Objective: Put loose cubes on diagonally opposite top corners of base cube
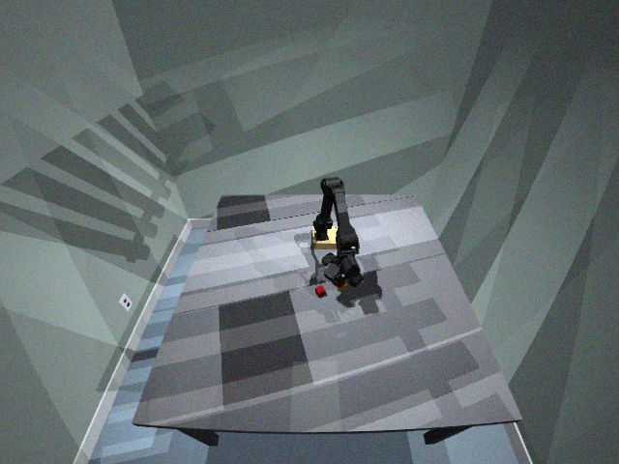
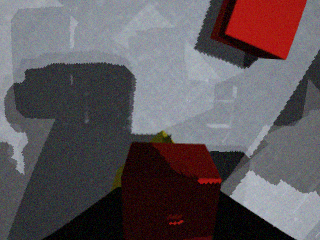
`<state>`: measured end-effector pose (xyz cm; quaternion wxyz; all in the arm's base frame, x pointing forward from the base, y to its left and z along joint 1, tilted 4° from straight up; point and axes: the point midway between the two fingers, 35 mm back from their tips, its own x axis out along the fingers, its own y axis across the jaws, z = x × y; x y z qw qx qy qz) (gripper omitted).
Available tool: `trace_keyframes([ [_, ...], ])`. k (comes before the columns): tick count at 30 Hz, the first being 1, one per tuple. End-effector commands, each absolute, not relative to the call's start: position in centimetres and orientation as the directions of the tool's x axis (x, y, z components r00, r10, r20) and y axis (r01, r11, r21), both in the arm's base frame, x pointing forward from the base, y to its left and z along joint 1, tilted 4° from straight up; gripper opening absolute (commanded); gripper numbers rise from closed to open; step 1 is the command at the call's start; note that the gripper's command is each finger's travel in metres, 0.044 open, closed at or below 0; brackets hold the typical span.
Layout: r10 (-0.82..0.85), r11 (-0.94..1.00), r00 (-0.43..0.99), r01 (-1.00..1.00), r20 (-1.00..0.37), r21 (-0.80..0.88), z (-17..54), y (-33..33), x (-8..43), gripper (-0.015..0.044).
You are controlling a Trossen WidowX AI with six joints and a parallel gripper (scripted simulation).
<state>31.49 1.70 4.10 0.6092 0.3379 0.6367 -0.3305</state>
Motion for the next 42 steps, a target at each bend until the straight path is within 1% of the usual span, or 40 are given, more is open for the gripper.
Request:
trace_keyframes([
  [1,0.034,0.555,-0.026,0.832,-0.999,-0.003,4.1,1.8,31.5,0.0105],
  [7,0.034,0.555,-0.026,0.832,-0.999,-0.003,4.1,1.8,31.5,0.0105],
  [11,0.034,0.555,-0.026,0.832,-0.999,-0.003,4.1,1.8,31.5,0.0205],
  [42,0.028,0.553,-0.029,0.833,-0.999,-0.009,7.1,1.6,31.6,0.0205],
])
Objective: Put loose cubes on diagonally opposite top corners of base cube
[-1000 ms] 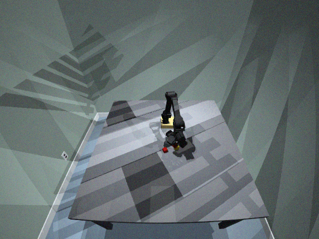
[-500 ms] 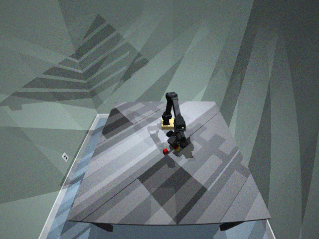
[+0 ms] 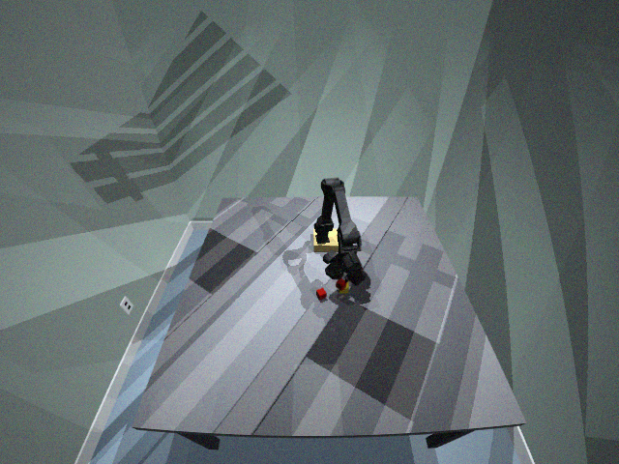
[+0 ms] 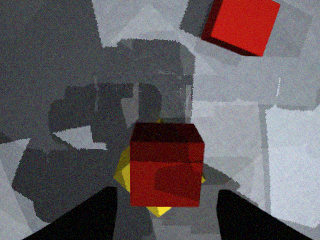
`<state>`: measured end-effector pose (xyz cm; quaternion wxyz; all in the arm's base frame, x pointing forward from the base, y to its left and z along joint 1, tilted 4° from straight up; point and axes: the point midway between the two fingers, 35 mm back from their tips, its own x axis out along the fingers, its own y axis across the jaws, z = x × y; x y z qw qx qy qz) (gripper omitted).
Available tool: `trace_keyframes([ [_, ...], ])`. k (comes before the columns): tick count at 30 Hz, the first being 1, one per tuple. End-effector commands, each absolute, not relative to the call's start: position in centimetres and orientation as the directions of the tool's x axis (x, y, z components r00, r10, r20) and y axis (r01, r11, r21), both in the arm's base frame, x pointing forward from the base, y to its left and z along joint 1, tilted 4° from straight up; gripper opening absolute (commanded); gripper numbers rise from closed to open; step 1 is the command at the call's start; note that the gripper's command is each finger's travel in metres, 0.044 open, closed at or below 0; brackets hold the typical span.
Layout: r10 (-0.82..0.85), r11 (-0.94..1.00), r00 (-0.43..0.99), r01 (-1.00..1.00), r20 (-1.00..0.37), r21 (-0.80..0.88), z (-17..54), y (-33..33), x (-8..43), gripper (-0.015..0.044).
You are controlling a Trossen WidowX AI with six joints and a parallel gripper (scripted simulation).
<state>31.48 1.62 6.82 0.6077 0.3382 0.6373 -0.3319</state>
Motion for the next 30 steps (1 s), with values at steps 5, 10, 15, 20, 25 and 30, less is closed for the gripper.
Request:
trace_keyframes([
  [5,0.027,0.473,-0.028,0.881,-0.999,-0.012,8.0,-1.2,32.1,0.0265],
  [10,0.027,0.351,-0.025,0.936,-0.999,-0.014,9.7,-5.5,32.4,0.0265],
  [15,0.027,0.289,-0.026,0.957,-0.999,-0.017,10.5,-7.6,32.3,0.0265],
  [20,0.027,0.289,-0.026,0.957,-0.999,-0.017,9.1,-7.5,32.3,0.0265],
  [25,0.027,0.289,-0.026,0.957,-0.999,-0.017,4.8,-7.4,32.2,0.0265],
  [30,0.027,0.289,-0.026,0.957,-0.999,-0.017,4.2,-7.4,32.1,0.0265],
])
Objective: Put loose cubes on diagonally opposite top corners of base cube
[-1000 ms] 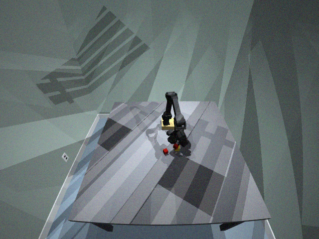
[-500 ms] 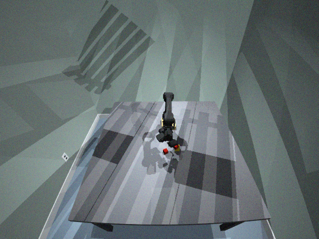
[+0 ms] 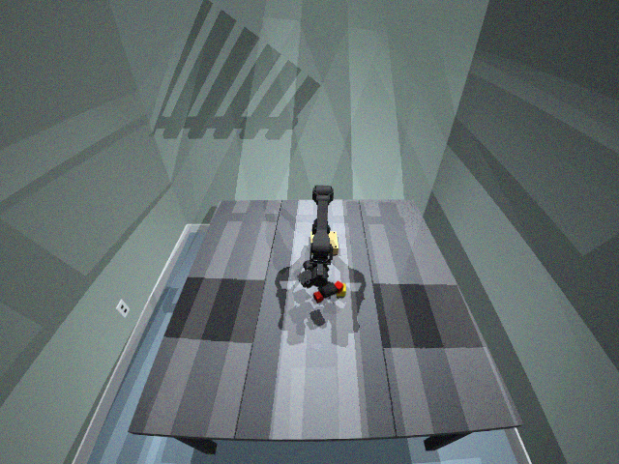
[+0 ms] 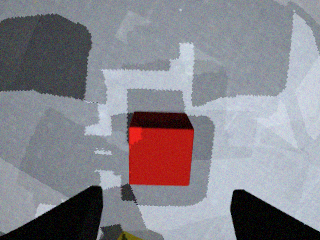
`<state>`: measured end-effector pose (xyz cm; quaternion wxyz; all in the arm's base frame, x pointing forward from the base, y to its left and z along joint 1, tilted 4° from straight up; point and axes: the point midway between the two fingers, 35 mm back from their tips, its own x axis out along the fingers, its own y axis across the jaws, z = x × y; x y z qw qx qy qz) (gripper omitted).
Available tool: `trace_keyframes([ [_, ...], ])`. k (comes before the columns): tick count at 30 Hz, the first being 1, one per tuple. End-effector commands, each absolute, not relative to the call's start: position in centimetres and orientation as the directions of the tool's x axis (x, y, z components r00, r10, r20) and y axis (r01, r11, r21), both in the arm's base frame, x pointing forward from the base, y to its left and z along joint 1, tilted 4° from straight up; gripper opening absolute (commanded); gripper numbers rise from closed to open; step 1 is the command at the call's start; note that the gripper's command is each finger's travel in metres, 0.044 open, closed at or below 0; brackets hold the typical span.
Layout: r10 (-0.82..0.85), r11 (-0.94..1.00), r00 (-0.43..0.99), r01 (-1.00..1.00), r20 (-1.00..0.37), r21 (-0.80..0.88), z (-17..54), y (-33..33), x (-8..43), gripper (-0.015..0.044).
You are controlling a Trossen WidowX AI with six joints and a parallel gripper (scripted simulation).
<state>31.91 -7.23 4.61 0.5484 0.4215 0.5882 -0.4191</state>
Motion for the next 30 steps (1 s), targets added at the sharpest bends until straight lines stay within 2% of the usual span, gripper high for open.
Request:
trace_keyframes([
  [1,0.027,0.289,-0.026,0.957,-0.999,-0.017,3.9,-7.4,32.1,0.0265],
  [29,0.027,0.289,-0.026,0.957,-0.999,-0.017,-0.5,-7.3,31.9,0.0265],
  [30,0.027,0.289,-0.026,0.957,-0.999,-0.017,-0.5,-7.3,31.9,0.0239],
])
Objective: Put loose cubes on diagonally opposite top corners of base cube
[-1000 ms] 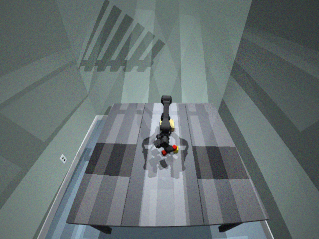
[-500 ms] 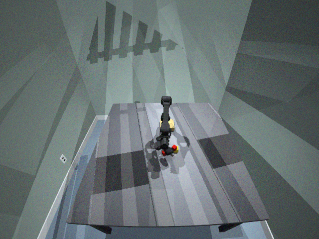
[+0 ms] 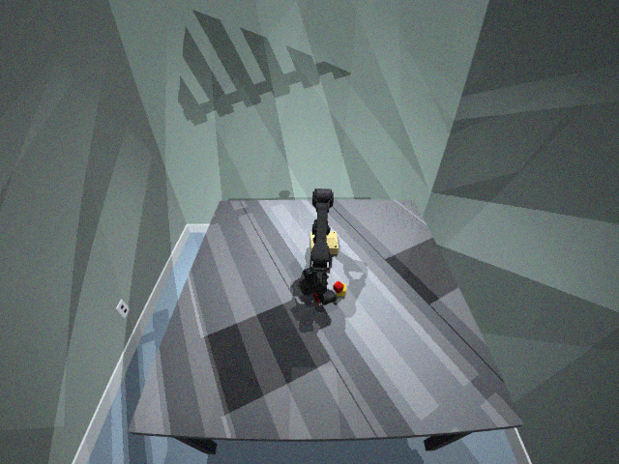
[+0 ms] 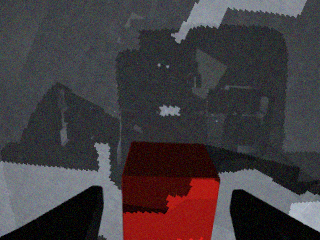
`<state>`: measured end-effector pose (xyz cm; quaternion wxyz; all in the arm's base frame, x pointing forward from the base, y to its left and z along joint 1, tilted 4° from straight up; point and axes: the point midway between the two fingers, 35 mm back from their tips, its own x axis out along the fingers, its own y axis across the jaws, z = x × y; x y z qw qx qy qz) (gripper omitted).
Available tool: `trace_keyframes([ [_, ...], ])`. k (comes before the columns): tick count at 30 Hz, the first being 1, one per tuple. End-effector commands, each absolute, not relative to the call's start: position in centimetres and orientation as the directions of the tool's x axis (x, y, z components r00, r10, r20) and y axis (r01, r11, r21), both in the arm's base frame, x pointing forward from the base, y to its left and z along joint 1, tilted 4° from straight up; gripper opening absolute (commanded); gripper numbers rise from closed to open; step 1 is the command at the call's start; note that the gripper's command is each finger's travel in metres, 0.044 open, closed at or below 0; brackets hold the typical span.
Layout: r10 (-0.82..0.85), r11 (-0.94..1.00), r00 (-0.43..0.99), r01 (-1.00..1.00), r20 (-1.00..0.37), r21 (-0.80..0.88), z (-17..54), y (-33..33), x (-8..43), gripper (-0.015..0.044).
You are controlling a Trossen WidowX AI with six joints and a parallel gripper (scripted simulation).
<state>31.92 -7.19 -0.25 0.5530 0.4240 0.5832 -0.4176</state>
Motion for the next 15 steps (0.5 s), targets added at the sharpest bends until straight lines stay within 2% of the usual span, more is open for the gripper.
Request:
trace_keyframes([
  [1,0.027,0.289,-0.026,0.957,-0.999,-0.017,-0.5,-7.3,31.9,0.0213],
  [5,0.027,0.289,-0.026,0.957,-0.999,-0.017,-0.5,-7.3,31.9,0.0108],
  [15,0.008,0.255,0.018,0.967,-1.000,0.020,0.7,-8.1,32.6,0.0105],
])
